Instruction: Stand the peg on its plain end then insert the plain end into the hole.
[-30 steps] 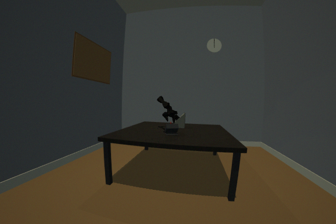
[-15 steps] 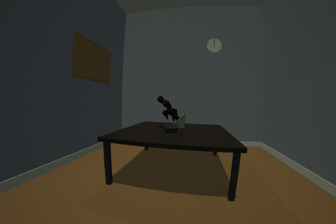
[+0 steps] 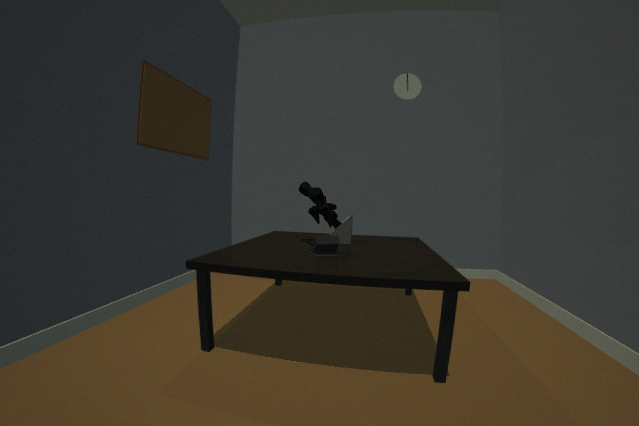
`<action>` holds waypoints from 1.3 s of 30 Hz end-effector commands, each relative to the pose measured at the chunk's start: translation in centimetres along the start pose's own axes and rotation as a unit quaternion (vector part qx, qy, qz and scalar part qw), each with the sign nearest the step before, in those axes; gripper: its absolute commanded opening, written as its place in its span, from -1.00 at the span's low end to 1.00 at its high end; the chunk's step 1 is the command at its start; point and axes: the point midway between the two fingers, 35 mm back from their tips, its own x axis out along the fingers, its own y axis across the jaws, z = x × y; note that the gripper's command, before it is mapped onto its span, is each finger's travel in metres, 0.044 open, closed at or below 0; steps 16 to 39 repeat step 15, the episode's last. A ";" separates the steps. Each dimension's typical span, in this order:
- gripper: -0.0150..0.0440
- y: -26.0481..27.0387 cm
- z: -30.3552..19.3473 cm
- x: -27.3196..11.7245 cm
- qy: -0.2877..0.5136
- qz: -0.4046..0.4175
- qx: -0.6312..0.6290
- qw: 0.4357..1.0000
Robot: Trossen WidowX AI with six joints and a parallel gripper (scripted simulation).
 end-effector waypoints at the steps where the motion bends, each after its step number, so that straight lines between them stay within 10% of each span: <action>1: 1.00 -0.1 0.0 -0.8 0.000 -0.002 0.001 1.000; 39: 1.00 0.1 0.0 -2.8 0.000 -0.002 0.001 1.000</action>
